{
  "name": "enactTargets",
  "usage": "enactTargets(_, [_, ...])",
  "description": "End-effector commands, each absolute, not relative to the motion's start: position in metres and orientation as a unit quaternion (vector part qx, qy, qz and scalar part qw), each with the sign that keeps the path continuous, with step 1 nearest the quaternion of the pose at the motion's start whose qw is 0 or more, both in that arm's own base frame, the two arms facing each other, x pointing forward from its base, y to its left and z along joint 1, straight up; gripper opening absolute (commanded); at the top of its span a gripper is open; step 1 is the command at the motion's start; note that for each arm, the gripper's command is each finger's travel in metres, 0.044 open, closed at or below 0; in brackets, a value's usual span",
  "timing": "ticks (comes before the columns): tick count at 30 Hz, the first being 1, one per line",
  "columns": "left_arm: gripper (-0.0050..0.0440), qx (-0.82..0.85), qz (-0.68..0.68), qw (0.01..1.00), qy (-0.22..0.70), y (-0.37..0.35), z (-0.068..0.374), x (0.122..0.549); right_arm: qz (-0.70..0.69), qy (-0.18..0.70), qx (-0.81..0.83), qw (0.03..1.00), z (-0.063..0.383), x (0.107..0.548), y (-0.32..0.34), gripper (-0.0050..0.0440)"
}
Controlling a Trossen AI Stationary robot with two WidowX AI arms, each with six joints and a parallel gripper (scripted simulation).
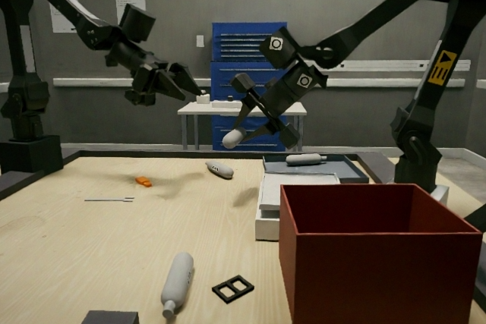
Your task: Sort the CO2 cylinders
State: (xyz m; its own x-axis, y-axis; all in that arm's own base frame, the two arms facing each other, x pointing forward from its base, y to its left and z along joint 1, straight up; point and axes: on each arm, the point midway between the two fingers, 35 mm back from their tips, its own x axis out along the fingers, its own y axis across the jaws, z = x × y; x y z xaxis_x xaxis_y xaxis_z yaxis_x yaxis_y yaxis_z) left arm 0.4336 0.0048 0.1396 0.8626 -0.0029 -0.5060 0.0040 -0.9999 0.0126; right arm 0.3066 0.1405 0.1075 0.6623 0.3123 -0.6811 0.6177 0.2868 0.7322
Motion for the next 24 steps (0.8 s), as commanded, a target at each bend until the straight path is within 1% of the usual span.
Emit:
enactTargets(1, [0.0440,0.968,-0.250,0.005,0.000,0.005,0.150,0.436,-0.070,0.362,0.612,0.700,0.113,0.308,0.141,-0.0050])
enactTargets(7, [0.0440,0.968,-0.250,0.005,0.000,0.005,0.150,0.436,-0.042,0.338,0.625,0.702,0.102,0.311,0.142,-0.0050])
enactTargets(9, [0.0440,0.968,-0.250,0.005,0.000,0.005,0.150,0.436,-0.042,0.338,0.625,0.702,0.102,0.311,0.142,-0.0050])
enactTargets(10, [0.0440,0.968,-0.250,0.005,0.000,0.005,0.150,0.436,-0.023,0.320,0.634,0.704,0.108,0.315,0.144,-0.0050])
enactTargets(16, [0.0440,0.968,-0.250,0.005,0.000,0.005,0.150,0.436,-0.005,0.304,0.642,0.704,0.092,0.312,0.143,-0.0050])
enactTargets(24, [0.0440,0.968,-0.250,0.005,0.000,0.005,0.150,0.436,0.034,0.269,0.657,0.703,0.092,0.317,0.145,-0.0050])
